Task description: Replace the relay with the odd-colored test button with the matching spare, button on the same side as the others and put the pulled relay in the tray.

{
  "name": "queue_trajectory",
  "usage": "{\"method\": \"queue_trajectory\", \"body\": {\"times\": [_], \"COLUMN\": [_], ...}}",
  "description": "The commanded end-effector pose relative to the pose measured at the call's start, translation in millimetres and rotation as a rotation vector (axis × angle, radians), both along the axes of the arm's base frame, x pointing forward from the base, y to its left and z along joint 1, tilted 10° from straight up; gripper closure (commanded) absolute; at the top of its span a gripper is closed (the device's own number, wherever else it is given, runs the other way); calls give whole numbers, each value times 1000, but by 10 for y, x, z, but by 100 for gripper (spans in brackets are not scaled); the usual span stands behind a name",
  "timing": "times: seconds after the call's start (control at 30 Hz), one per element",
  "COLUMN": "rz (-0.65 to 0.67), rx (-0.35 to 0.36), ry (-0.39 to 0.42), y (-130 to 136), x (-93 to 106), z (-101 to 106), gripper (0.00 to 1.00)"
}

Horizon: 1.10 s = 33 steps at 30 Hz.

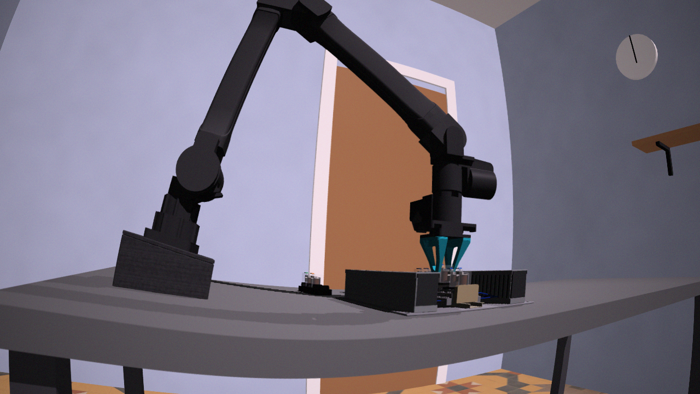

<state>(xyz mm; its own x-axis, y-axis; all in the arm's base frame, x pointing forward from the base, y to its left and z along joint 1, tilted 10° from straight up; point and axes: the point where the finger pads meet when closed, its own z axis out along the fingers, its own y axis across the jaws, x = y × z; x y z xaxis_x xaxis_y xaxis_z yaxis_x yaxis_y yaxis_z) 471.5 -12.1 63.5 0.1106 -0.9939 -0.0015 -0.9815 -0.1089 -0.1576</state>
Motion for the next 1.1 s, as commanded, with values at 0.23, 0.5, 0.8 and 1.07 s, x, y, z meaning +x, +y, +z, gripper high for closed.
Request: {"method": "queue_trajectory", "body": {"times": [0.23, 0.5, 0.8, 1.07], "rz": [-1, -1, -1, -1], "rx": [5, 5, 5, 5], "ry": [-41, -43, -44, -44], "y": [31, 32, 32, 32], "x": [151, 159, 163, 164], "z": [96, 103, 106, 107], "gripper": [100, 100, 100, 100]}}
